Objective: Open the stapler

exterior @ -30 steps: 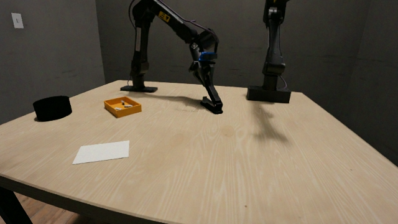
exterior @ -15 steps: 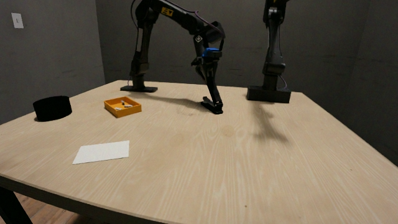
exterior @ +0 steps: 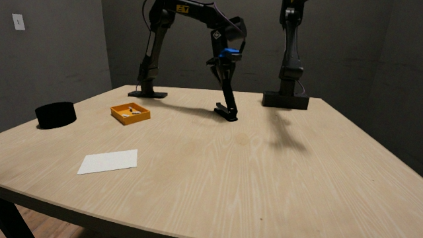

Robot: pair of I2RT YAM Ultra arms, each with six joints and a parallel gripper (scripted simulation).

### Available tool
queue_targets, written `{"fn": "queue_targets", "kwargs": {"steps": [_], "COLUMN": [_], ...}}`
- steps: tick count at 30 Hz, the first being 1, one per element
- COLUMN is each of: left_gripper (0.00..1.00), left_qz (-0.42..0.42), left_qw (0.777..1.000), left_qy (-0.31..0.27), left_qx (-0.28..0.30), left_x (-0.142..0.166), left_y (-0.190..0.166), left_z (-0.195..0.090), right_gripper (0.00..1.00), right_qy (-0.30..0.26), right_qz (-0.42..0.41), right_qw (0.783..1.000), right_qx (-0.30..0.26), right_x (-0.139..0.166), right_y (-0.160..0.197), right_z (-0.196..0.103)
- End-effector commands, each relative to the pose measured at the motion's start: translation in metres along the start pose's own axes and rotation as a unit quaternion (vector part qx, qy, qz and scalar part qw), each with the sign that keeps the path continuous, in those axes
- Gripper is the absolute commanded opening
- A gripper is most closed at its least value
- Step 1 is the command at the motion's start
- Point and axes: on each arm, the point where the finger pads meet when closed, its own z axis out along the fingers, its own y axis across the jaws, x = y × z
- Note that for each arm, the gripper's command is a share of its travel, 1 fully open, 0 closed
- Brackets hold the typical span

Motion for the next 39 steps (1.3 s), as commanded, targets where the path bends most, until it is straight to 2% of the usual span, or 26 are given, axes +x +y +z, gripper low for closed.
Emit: {"fn": "queue_targets", "kwargs": {"steps": [1, 11, 28, 30, 31, 39], "left_gripper": [0.57, 0.57, 0.57, 0.57, 0.57, 0.57], "left_qz": [0.003, 0.003, 0.003, 0.003, 0.003, 0.003], "left_qw": [1.0, 1.0, 1.0, 1.0, 1.0, 1.0], "left_qy": [0.007, 0.007, 0.007, 0.007, 0.007, 0.007], "left_qx": [-0.002, -0.002, -0.002, -0.002, -0.002, -0.002], "left_x": [0.007, 0.007, 0.007, 0.007, 0.007, 0.007], "left_y": [0.003, 0.003, 0.003, 0.003, 0.003, 0.003], "left_z": [0.004, 0.004, 0.004, 0.004, 0.004, 0.004], "right_gripper": [0.21, 0.21, 0.21, 0.44, 0.47, 0.47], "right_qy": [0.03, 0.077, 0.072, 0.072, 0.071, 0.068], "right_qz": [-0.003, -0.002, -0.002, -0.002, -0.002, -0.006], "right_qw": [1.0, 0.997, 0.997, 0.997, 0.997, 0.998], "right_qx": [-0.003, -0.004, -0.004, -0.004, -0.004, -0.001], "right_x": [-0.007, -0.016, -0.018, -0.018, -0.018, -0.019], "right_y": [-0.002, -0.002, -0.002, -0.002, -0.002, -0.002], "right_z": [-0.012, -0.014, -0.018, -0.018, -0.018, -0.025]}}
